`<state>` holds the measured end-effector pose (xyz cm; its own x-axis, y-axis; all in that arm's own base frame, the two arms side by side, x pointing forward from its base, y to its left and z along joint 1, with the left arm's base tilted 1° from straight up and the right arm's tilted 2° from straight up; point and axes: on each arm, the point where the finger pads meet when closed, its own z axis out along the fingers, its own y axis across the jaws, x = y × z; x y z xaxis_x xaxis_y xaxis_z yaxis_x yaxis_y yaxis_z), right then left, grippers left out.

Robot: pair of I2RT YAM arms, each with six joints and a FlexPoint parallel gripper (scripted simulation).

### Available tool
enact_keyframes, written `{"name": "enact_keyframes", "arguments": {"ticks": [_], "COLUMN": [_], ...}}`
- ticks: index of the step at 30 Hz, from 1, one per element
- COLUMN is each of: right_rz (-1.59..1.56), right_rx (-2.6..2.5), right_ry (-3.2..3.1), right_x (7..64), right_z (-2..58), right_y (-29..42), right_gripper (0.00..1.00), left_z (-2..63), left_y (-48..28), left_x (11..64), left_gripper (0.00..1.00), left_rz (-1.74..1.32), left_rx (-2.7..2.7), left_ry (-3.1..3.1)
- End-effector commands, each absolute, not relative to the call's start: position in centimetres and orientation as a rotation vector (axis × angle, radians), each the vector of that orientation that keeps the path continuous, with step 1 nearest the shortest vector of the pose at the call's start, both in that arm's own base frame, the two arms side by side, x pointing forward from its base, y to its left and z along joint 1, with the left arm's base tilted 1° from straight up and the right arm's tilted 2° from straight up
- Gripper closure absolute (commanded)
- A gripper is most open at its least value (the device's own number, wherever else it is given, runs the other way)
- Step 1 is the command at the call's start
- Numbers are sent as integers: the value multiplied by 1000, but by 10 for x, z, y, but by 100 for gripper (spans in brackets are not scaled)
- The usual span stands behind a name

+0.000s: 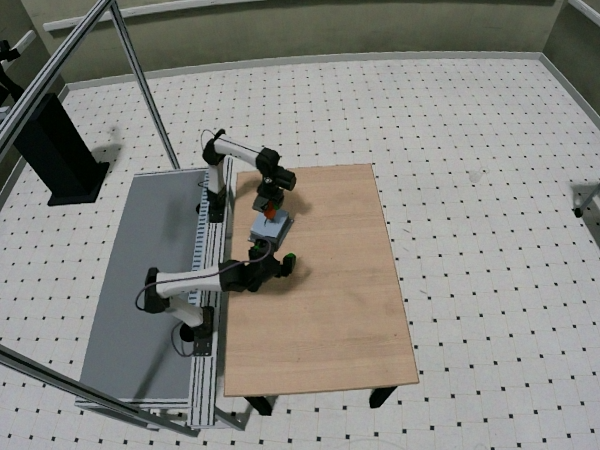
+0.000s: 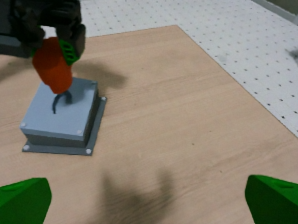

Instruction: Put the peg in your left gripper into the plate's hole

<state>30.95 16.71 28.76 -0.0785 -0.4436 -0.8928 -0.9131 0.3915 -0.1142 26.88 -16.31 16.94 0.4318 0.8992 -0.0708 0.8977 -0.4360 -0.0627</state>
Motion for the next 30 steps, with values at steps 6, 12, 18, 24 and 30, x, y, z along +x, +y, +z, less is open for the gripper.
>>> {"name": "enact_keyframes", "arguments": {"ticks": [6,12,18,24,30], "right_rz": [939,951,953,953,953], "right_rx": [-1484,-1498,-1496,-1496,-1496], "right_ry": [1481,1462,1470,1470,1470], "right_x": [260,263,264,264,264], "right_z": [301,303,300,300,300], "right_y": [205,210,210,210,210], "right_gripper": [0,0,0,0,0], "left_z": [166,150,154,145,133], "left_y": [-170,-173,-169,-178,-169], "left_x": [262,267,261,268,265], "left_gripper": [67,67,67,67,67], "left_rz": [218,220,226,215,219], "left_rx": [-2625,-2623,-2615,-2650,-2639], "left_ry": [-1665,-1662,-1659,-1672,-1673]}}
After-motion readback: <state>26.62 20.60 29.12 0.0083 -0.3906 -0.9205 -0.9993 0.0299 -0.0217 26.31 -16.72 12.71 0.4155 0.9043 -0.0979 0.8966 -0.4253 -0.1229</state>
